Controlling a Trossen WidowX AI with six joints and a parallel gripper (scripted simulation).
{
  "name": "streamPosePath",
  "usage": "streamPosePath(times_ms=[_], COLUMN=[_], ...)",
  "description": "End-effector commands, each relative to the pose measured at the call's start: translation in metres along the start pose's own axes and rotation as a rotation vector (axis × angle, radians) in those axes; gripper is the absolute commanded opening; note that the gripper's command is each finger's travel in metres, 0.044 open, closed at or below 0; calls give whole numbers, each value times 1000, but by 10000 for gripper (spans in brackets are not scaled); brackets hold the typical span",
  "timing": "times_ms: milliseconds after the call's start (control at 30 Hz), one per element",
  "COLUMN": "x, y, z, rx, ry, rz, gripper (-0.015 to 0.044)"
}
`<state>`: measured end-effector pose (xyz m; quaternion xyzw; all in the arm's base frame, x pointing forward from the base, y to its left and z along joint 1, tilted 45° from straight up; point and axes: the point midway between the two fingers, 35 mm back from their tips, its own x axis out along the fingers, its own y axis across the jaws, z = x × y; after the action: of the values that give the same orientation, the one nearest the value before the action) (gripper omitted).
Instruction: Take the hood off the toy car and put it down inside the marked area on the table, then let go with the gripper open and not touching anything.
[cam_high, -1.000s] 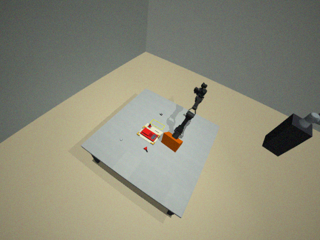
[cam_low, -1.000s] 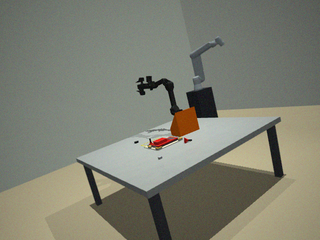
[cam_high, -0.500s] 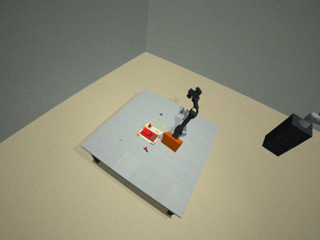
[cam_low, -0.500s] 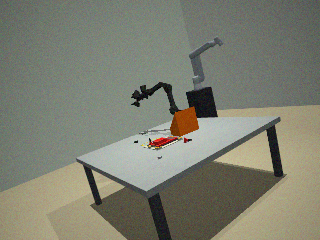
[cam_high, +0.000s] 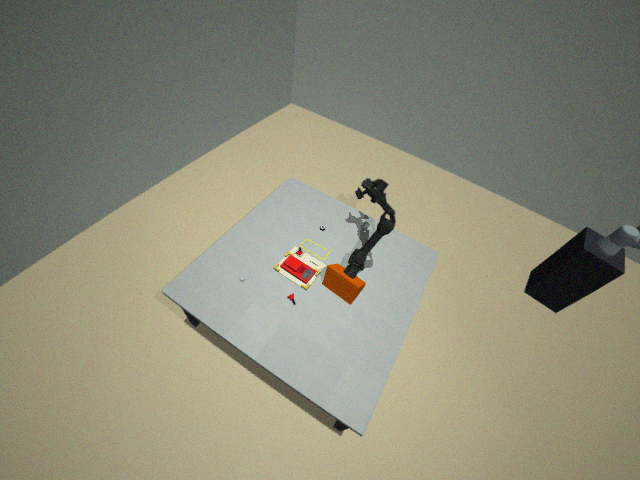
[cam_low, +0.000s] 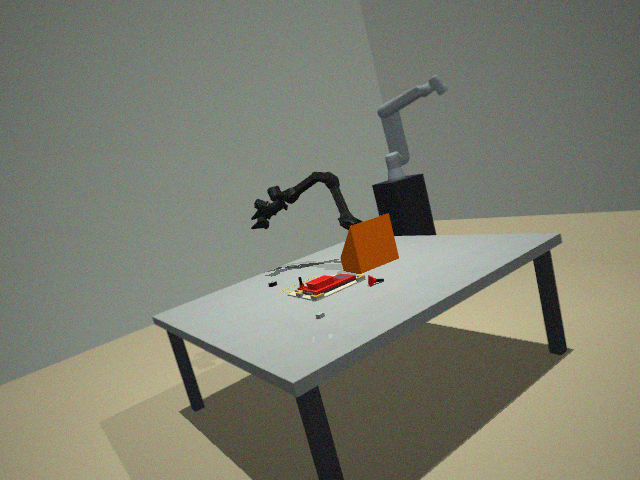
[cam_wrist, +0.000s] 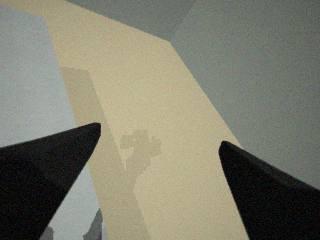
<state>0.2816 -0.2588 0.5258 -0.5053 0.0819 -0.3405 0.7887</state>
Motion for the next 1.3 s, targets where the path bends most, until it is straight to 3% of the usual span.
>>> streamPosePath(times_ms=[0, 300, 633, 933, 1267], x=[17, 42, 31, -2, -70], y=[40, 149, 272, 378, 482], z=[-2, 3, 19, 36, 50], rx=[92, 281, 400, 433, 367], ry=[31, 140, 295, 481, 707], rz=[99, 350, 613, 800, 941], gripper=[440, 440, 440, 440, 440])
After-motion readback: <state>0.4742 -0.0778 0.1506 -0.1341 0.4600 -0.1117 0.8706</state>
